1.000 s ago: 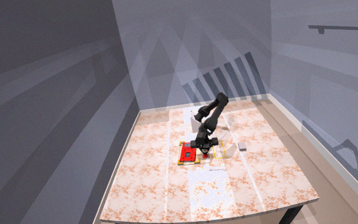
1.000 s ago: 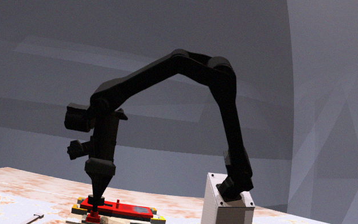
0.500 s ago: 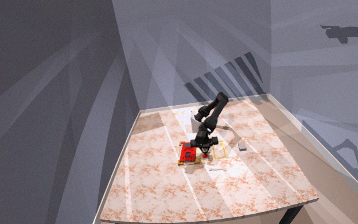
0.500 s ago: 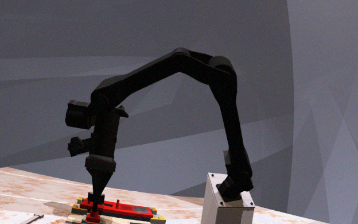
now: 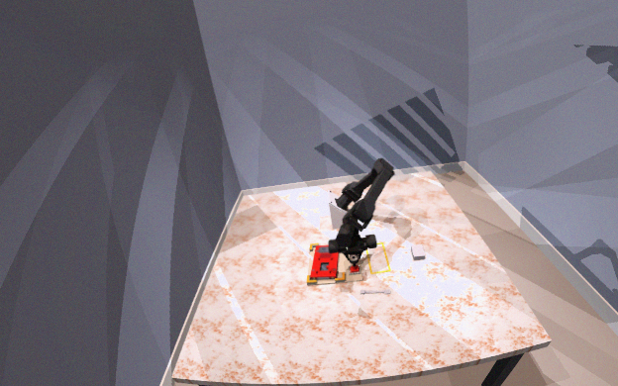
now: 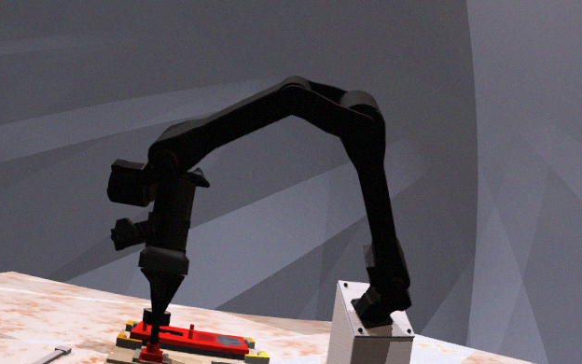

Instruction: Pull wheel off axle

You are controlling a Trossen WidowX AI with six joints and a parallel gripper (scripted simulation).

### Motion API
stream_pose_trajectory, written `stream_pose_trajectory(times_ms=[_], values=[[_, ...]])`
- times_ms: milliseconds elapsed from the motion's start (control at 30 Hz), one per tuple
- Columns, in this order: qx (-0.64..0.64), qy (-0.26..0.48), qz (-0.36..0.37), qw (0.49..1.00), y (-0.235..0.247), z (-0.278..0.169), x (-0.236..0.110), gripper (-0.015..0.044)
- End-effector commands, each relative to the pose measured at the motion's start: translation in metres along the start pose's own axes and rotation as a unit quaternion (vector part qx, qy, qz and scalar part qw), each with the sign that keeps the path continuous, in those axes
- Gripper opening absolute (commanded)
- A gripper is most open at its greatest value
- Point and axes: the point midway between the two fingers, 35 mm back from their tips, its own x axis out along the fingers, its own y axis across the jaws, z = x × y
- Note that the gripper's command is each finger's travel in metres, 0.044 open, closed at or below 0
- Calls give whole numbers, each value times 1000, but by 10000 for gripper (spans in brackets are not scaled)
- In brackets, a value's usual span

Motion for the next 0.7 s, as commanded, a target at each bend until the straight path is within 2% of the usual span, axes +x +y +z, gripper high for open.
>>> stream_pose_trajectory(times_ms=[0, 267, 567, 667], values=[[-4, -3, -2, 1000, 0, 2, -4, 0], [-4, -3, -2, 1000, 0, 2, -8, 0], [-4, -3, -2, 1000, 1, -3, -40, 0], [3, 1, 1, 1000, 0, -5, -33, 0]])
